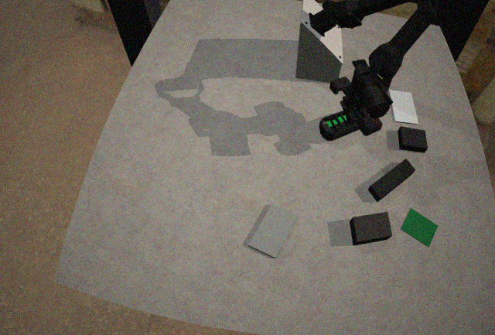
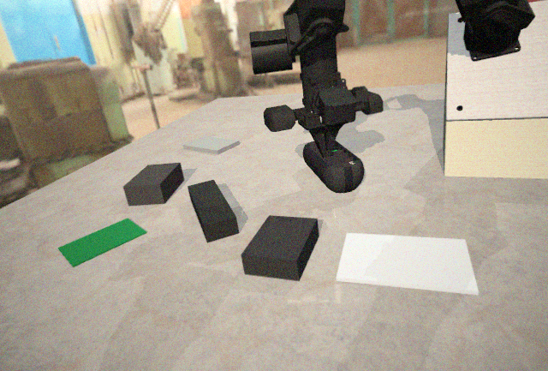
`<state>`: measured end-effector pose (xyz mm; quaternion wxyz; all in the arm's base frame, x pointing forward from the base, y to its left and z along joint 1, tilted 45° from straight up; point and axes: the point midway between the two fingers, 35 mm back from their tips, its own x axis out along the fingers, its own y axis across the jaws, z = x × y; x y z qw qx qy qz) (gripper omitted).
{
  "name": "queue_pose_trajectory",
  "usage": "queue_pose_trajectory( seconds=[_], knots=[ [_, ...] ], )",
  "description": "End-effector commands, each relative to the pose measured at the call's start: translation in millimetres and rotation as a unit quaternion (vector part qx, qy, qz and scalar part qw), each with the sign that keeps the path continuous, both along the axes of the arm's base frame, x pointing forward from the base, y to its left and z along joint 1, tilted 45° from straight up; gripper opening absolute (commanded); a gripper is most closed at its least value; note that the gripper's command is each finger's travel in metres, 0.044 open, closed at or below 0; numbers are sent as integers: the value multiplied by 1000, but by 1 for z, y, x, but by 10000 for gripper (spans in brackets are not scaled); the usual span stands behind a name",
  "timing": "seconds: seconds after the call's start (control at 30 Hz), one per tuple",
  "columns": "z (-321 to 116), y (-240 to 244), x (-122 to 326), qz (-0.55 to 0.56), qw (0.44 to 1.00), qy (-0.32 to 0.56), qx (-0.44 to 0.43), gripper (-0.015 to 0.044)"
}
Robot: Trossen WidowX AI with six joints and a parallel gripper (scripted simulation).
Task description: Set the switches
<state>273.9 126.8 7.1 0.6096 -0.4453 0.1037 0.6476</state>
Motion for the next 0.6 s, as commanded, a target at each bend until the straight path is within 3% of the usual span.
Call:
queue_pose_trajectory(
  seconds=[0.0,0.57],
  knots=[
    [-2,0,-1,-3,1000,5,-2,0],
    [28,-33,-6,-3,1000,5,-3,0]
  ],
)
